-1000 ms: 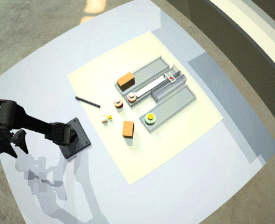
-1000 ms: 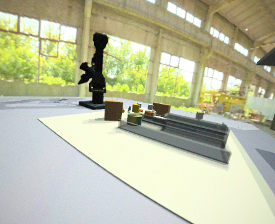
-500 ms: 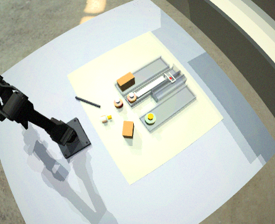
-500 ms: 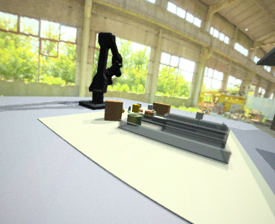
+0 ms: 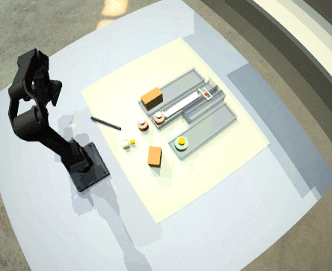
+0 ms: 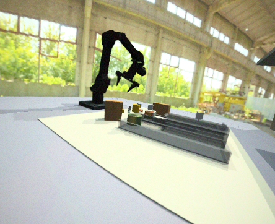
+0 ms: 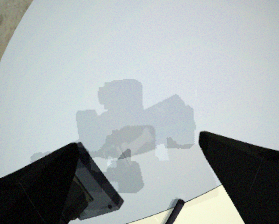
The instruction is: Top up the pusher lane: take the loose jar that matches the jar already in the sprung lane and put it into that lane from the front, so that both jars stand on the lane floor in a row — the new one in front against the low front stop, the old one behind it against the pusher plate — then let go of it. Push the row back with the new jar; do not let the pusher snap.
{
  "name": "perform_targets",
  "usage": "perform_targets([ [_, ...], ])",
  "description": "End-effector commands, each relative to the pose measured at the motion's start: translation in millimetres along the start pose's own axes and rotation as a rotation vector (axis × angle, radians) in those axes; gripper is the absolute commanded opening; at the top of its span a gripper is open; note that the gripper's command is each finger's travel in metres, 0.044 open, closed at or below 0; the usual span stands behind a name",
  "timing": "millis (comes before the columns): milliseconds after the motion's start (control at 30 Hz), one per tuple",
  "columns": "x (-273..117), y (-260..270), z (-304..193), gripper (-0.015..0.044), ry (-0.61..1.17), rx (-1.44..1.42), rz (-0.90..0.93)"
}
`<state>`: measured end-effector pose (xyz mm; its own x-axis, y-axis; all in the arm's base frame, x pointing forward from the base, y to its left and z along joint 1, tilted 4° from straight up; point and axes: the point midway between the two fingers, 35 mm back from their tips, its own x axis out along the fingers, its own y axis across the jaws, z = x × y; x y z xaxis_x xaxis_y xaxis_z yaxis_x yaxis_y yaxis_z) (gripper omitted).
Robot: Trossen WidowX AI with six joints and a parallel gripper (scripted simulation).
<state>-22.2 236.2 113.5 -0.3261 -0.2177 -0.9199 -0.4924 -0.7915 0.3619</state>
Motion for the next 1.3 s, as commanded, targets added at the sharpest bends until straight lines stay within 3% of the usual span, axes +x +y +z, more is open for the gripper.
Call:
perform_targets([
  [0, -21.7, -30.3, -41.9, 0.044, -0.043, 0.348, -0.099],
  [367, -63.2, -58.1, -192.1, 0.044, -0.187, 1.354, -0.297],
  [767, -72.4, 14.8, -342.0, 0.044, -0.352, 2.409, -0.445],
  [1033, -71.2, 22.2, -347.1, 0.044, -0.36, 2.465, -0.451],
  [1267, -46.6, 12.7, -353.4, 0.044, -0.36, 2.465, -0.451],
])
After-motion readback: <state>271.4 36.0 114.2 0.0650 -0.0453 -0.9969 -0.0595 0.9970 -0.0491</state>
